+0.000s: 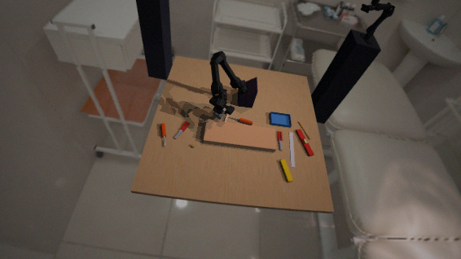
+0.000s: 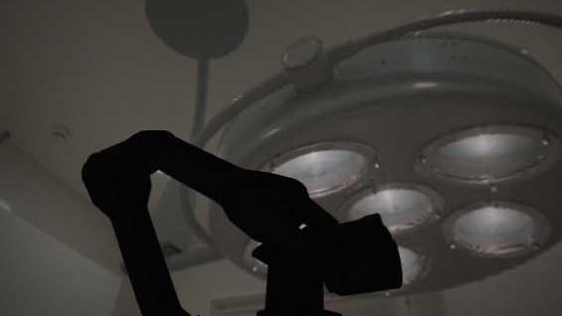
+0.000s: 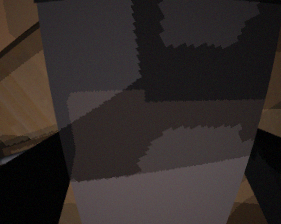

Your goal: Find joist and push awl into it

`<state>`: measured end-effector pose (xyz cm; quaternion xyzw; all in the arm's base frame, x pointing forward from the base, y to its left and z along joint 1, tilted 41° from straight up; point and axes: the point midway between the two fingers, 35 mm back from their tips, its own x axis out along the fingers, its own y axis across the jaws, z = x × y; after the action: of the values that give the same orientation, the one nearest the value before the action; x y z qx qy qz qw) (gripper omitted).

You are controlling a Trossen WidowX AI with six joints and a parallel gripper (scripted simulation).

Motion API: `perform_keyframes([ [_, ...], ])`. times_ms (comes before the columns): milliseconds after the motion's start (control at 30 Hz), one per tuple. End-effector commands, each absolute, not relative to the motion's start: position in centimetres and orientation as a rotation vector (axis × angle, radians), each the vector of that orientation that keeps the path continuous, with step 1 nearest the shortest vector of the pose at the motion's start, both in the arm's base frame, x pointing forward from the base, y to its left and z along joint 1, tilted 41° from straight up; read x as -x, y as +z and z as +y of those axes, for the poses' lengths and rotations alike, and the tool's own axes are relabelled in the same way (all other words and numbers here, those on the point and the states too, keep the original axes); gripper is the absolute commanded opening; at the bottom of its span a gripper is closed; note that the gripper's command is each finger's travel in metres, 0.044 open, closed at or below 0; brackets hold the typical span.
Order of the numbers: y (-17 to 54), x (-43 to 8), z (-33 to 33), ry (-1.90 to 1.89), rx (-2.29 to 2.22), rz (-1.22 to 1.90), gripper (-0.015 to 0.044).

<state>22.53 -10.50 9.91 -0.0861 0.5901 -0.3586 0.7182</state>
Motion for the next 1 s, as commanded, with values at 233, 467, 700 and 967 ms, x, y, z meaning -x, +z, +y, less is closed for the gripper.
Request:
perform_keyframes([
  [233, 9.95, -22.46, -10.68, -0.730, 0.143, 1.319, 0.0000],
  [467, 9.99, -22.35, -10.85, -0.690, 0.115, 1.324, 0.0000],
  [700, 10.07, -22.27, -11.00, -0.649, 0.089, 1.325, 0.0000],
  [967, 10.22, -22.20, -11.17, -0.601, 0.062, 1.320, 0.0000],
])
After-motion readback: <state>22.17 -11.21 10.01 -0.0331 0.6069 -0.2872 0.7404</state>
